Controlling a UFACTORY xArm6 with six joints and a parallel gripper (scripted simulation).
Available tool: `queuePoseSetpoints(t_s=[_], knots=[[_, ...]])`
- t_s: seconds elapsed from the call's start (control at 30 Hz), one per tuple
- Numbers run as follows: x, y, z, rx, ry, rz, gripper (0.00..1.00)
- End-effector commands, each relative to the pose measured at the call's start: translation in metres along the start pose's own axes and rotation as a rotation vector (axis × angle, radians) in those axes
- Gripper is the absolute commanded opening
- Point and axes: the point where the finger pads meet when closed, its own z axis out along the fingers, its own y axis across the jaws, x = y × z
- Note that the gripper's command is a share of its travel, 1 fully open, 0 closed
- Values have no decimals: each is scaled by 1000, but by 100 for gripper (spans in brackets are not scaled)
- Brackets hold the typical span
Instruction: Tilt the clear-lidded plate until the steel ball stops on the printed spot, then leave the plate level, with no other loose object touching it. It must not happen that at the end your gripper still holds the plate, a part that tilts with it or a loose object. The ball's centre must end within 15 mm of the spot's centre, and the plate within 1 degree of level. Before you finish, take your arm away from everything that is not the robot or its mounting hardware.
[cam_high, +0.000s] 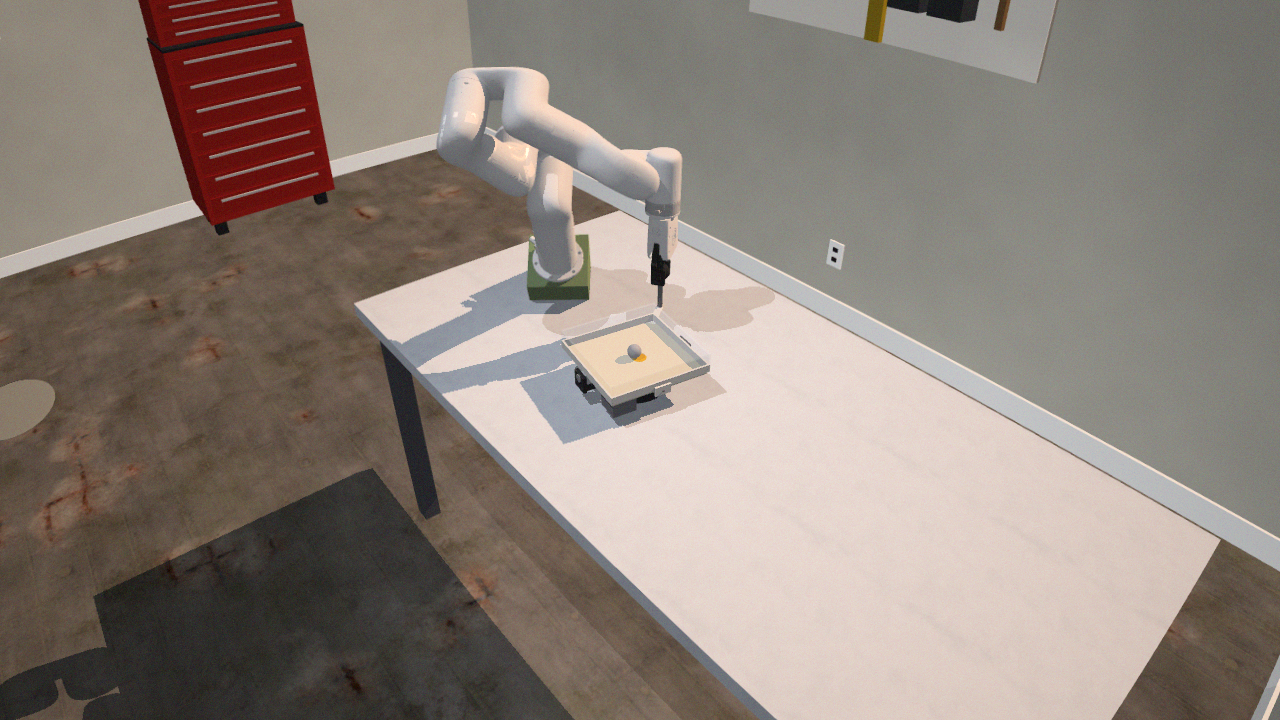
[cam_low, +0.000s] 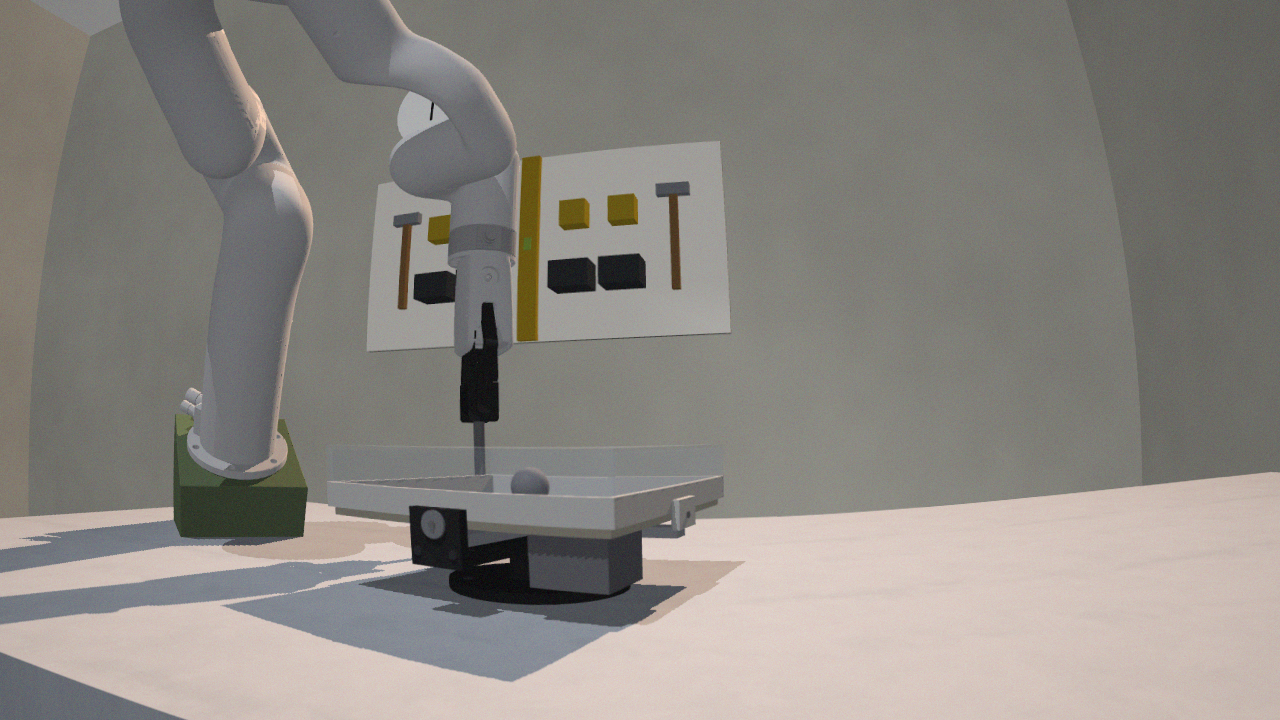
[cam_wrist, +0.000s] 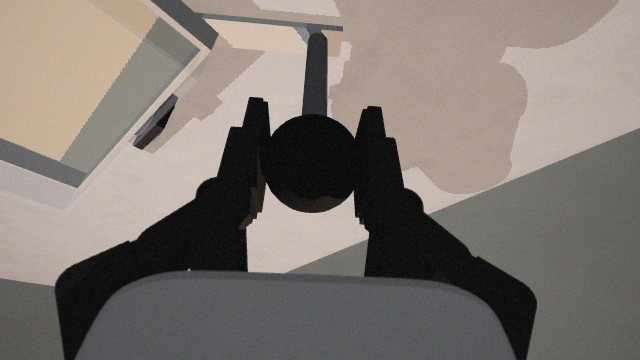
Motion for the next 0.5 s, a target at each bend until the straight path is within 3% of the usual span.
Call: queuePoseSetpoints(t_s=[0.0,0.47], knots=[[-1,0,0,0,-1,1,0],[-2,1,1,0,-1,1,0]])
